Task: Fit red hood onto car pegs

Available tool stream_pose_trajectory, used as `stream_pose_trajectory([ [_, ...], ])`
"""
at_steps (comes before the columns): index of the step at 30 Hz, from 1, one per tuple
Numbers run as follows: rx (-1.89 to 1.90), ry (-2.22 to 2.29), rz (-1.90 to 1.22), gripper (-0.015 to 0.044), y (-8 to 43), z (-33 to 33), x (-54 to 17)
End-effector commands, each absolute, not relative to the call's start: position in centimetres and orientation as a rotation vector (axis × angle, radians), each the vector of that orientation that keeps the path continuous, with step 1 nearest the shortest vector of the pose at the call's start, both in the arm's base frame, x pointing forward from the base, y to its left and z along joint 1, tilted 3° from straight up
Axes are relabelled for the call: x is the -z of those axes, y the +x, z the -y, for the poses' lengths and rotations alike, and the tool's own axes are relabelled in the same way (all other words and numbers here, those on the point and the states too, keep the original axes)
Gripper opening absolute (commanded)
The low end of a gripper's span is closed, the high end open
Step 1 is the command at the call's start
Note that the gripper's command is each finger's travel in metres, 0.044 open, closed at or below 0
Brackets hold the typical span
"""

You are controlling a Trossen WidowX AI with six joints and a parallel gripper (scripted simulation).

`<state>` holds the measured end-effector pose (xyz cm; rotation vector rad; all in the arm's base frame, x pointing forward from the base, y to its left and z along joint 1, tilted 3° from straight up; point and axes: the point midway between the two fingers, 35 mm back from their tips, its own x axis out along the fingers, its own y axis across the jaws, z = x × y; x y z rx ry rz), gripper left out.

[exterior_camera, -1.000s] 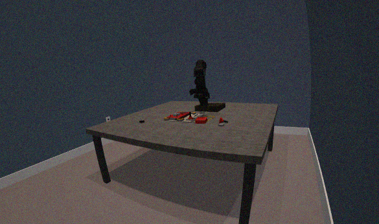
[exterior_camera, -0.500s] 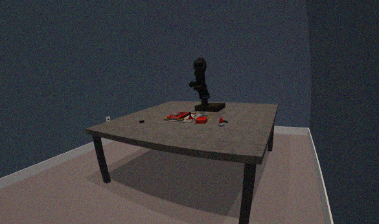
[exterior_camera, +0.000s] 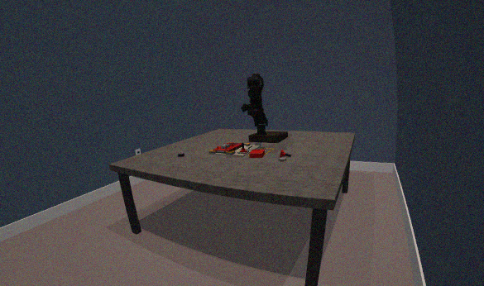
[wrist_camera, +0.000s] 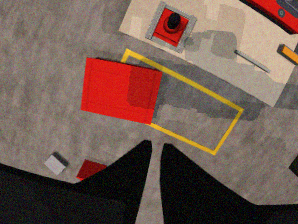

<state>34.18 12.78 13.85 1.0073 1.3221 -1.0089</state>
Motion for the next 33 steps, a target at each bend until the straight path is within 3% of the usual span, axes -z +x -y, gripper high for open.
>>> stream_pose_trajectory([
  [1,0.891,0.887,-1.38,0.0105,34.8,-13.0,-13.0],
  [14,0.098,0.085,-1.576,0.044,37.4,-13.8,-8.0],
  [19,-0.168,-0.182,-1.575,0.044,38.1,-14.0,-6.2],
  [33,-0.178,-0.192,-1.574,0.044,38.3,-14.0,-6.2],
])
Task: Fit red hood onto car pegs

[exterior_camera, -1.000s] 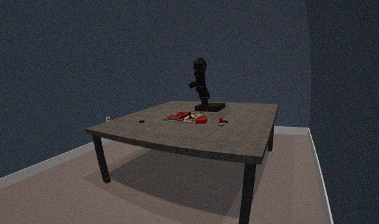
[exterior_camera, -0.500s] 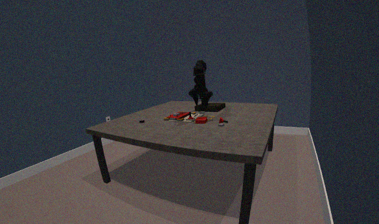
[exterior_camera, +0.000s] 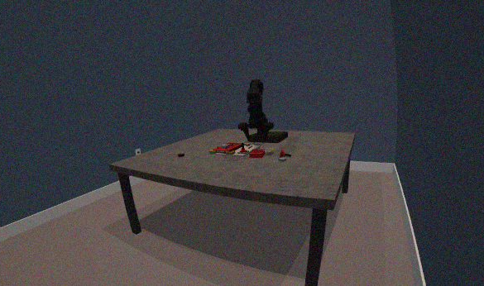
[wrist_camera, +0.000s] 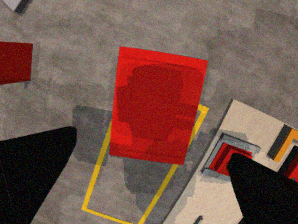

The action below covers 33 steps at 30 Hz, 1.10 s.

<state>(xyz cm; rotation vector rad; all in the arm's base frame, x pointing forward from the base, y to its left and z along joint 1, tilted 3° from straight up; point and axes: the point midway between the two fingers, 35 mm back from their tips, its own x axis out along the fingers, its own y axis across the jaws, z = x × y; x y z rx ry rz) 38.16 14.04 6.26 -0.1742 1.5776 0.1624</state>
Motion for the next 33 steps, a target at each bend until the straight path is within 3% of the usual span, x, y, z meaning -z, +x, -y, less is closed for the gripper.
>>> stream_pose_trajectory([
  [1,-0.178,-0.192,-1.574,0.044,38.3,-14.0,-6.1],
  [33,-0.178,-0.192,-1.574,0.044,38.4,-14.1,-3.7],
])
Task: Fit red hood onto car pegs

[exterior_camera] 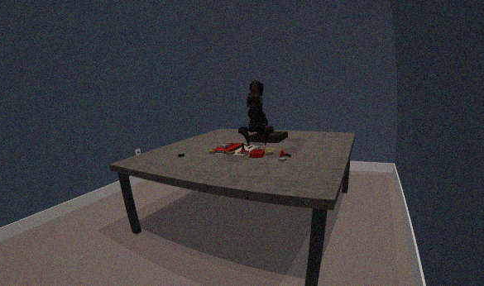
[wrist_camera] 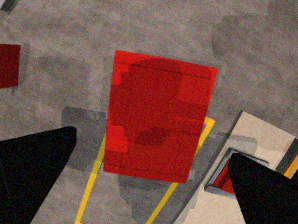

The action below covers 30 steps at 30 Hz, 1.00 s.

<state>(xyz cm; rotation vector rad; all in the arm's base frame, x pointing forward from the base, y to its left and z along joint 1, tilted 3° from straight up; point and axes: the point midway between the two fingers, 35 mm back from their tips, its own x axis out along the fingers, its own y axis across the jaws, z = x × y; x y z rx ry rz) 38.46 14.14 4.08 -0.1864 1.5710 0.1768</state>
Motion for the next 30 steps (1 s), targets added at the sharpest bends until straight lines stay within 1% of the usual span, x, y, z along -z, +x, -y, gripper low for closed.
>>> stream_pose_trajectory([
  [1,-0.178,-0.192,-1.574,0.044,38.4,-14.1,-3.6],
  [30,-0.178,-0.192,-1.574,0.044,38.4,-14.1,-1.3],
])
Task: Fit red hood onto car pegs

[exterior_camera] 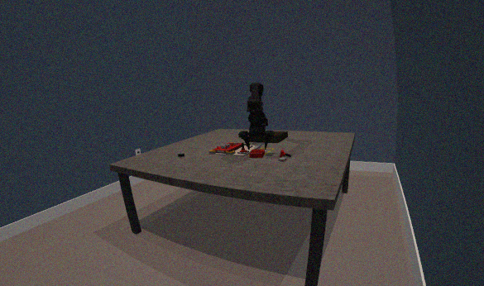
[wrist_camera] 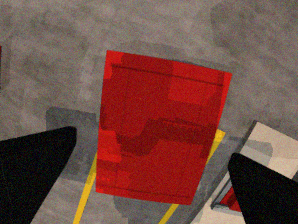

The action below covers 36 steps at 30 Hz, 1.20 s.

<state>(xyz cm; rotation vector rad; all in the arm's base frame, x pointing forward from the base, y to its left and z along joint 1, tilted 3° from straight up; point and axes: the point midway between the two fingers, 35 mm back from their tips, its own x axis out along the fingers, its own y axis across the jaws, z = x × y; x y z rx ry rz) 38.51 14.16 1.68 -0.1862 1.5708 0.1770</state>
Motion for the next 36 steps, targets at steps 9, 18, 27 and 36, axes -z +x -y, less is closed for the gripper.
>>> stream_pose_trajectory([
  [9,-0.178,-0.192,-1.574,0.044,38.4,-14.1,-0.8],
  [18,-0.178,-0.192,-1.574,0.044,38.4,-14.1,-0.4],
  [27,-0.178,-0.192,-1.574,0.044,38.4,-14.1,0.1],
  [36,-0.178,-0.192,-1.574,0.044,38.4,-14.1,0.5],
])
